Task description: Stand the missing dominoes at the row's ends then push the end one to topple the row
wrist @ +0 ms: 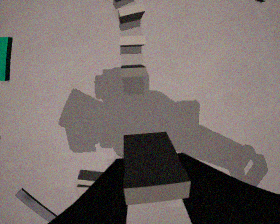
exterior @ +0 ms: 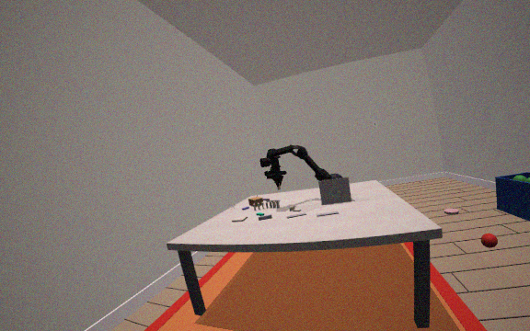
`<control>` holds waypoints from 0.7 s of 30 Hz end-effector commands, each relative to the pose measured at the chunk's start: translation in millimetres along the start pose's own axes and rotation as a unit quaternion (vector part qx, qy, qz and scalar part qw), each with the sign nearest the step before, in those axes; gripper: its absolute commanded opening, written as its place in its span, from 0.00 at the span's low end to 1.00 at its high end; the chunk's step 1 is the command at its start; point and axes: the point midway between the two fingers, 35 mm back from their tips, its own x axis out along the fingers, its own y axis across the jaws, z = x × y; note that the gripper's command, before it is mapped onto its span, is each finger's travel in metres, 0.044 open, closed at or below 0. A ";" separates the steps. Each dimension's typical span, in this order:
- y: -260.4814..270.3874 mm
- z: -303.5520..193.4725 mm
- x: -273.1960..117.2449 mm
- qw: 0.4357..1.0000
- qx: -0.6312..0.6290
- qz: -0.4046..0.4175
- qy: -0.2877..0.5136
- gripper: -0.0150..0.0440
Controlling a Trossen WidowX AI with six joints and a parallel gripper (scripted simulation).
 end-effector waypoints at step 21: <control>4.3 6.6 104.0 1.000 0.010 0.004 -0.001 0.44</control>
